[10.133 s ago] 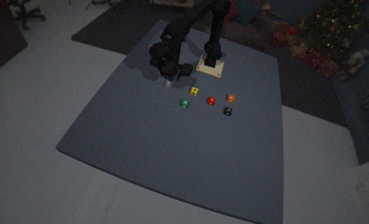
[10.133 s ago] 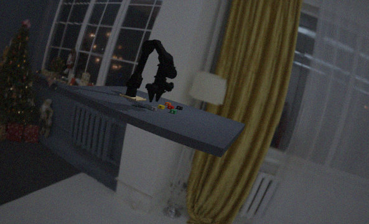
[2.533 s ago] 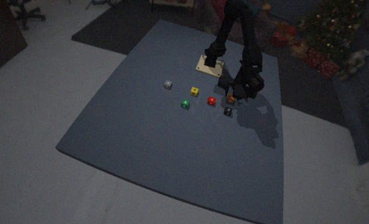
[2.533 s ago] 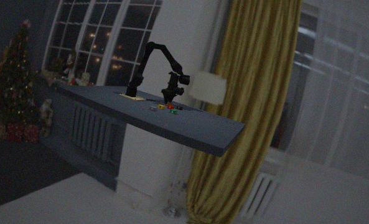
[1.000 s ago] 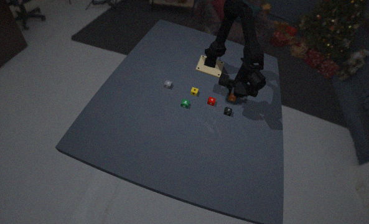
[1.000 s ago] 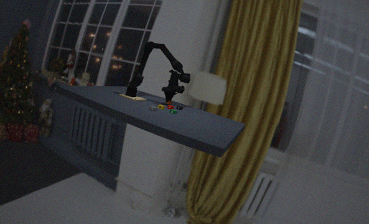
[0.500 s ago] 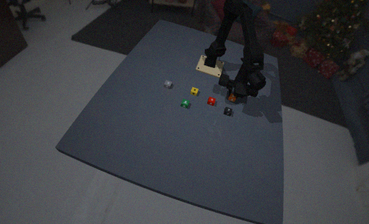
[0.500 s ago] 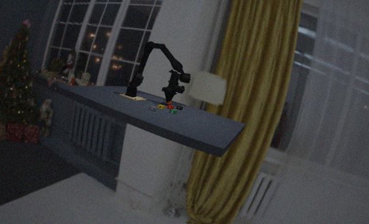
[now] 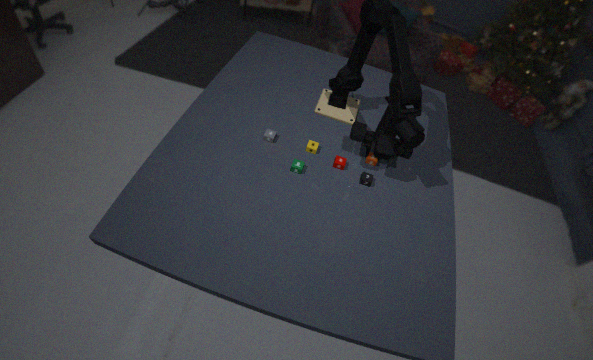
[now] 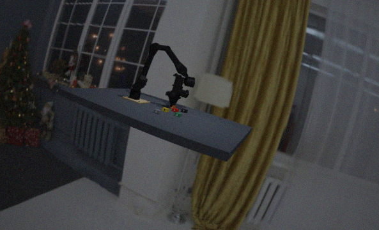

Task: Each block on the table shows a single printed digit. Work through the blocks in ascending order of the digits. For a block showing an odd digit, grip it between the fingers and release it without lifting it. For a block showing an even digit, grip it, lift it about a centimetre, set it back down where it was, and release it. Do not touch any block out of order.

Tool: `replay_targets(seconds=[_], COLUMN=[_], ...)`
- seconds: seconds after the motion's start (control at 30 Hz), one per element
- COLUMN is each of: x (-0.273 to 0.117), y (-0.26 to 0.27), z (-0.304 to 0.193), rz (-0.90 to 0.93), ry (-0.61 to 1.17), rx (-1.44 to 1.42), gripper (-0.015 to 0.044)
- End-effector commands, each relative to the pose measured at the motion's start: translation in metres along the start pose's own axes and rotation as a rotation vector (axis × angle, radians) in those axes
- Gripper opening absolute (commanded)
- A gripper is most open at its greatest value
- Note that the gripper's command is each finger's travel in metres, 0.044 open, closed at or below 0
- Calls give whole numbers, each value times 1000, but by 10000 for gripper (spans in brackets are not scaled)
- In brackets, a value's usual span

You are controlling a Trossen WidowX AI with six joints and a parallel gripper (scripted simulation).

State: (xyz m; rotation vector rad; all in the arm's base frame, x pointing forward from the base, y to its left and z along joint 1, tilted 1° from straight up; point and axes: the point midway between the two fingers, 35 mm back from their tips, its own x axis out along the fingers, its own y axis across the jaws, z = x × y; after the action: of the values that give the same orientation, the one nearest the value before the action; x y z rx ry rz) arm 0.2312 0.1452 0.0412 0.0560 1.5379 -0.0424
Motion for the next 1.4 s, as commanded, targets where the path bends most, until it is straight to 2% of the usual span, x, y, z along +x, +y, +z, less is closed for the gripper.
replay_targets(seconds=[0.0, 0.37, 0.47, 0.57, 0.7, 0.77, 0.93, 1.07, 1.37], x=[1, 1, -2, -33, -35, -44, -108, -116, -117], y=[-1, -1, 0, 0, 0, 0, 1, 0, 0], z=[0, 0, 0, 1, 0, 1, 1, 0, 2], rz=[-3, -3, -3, -3, -3, -3, -3, -3, -1], ry=[-2, -2, -2, -2, -2, -2, -2, -2, -2], rx=[5, 5, 5, 5, 5, 5, 5, 5, 5], gripper=[120, 400, 400, 400, 400, 348, 216, 120, 120])
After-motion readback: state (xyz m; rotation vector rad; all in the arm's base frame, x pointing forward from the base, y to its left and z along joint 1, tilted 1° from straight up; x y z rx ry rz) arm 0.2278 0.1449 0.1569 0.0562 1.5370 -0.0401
